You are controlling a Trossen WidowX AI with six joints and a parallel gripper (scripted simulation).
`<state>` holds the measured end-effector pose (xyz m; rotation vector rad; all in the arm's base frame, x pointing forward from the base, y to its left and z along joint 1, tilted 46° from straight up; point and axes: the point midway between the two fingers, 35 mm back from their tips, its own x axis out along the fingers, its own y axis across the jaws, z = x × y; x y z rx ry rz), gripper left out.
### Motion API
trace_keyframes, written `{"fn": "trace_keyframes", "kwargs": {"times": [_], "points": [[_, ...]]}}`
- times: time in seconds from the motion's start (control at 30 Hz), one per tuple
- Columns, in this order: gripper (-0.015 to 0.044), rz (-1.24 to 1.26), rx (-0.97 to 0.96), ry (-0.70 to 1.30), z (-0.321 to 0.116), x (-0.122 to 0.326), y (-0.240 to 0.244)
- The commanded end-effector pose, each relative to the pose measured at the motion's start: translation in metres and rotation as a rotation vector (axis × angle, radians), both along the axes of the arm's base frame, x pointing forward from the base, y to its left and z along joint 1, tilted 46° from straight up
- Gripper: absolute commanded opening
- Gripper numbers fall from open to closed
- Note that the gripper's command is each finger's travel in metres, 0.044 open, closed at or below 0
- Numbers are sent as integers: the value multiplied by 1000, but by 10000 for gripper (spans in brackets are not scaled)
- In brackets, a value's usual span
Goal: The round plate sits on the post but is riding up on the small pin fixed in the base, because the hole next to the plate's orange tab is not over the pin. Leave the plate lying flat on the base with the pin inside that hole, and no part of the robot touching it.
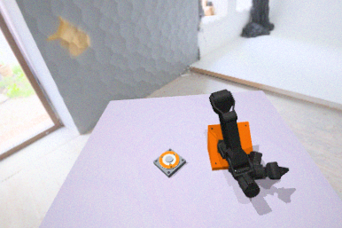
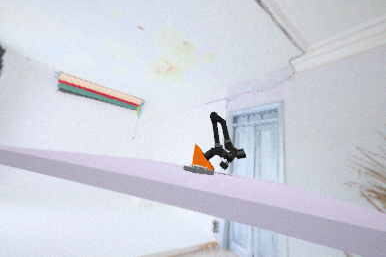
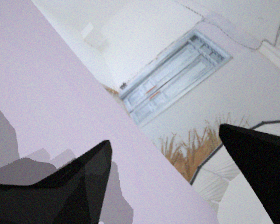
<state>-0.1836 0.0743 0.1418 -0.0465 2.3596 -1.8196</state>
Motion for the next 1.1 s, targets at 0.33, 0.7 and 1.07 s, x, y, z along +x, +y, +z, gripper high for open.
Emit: {"fn": "trace_keyframes", "kwargs": {"times": [0.33,0.7,1.07], "points": [[111,-506,-309,-13,45,47,92],[0,-1061,-709,168,89,152,157],[0,-1530,-1145,500,85,276,166]]}}
